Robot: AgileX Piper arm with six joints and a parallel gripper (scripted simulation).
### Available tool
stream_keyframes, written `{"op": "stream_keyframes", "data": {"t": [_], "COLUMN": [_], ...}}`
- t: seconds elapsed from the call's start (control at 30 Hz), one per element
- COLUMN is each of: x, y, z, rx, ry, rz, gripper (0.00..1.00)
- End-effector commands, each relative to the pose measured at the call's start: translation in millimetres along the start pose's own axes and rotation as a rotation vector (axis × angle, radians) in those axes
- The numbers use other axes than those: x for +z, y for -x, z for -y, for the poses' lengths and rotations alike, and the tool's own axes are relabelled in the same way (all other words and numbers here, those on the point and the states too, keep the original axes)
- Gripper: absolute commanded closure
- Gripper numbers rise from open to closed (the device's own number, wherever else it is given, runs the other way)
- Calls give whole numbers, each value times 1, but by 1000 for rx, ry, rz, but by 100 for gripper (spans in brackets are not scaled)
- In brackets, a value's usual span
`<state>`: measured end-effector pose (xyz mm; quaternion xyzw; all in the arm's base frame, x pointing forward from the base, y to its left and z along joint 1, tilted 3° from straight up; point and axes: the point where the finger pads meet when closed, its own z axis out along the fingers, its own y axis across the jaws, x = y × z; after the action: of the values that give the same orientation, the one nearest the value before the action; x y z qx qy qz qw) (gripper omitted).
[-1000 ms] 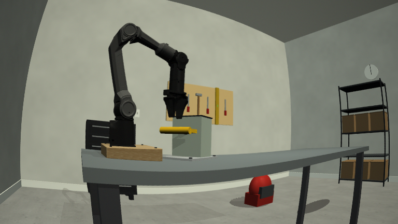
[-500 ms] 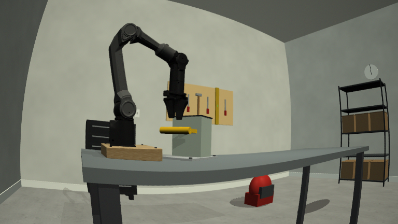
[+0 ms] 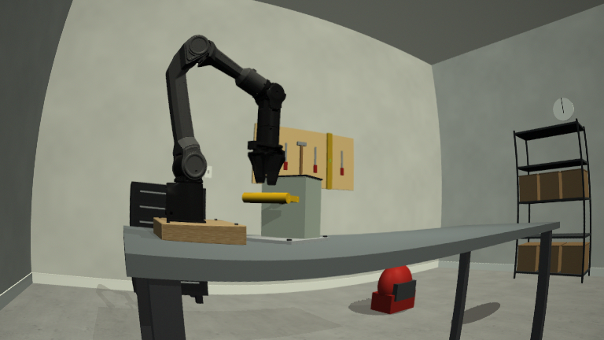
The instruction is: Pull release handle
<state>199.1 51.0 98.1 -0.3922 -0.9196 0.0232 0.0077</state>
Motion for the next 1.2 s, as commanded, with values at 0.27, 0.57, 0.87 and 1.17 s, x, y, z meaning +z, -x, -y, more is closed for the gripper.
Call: {"op": "stream_keyframes", "data": {"t": [0.27, 0.57, 0.87, 1.17], "x": [7, 10, 11, 11], "y": [0, 0, 0, 0], "z": [0, 0, 0, 0], "rx": [0, 0, 0, 0], "ry": [-2, -1, -1, -1], "rz": [-2, -1, -1, -1], "gripper": [32, 32, 32, 32]}}
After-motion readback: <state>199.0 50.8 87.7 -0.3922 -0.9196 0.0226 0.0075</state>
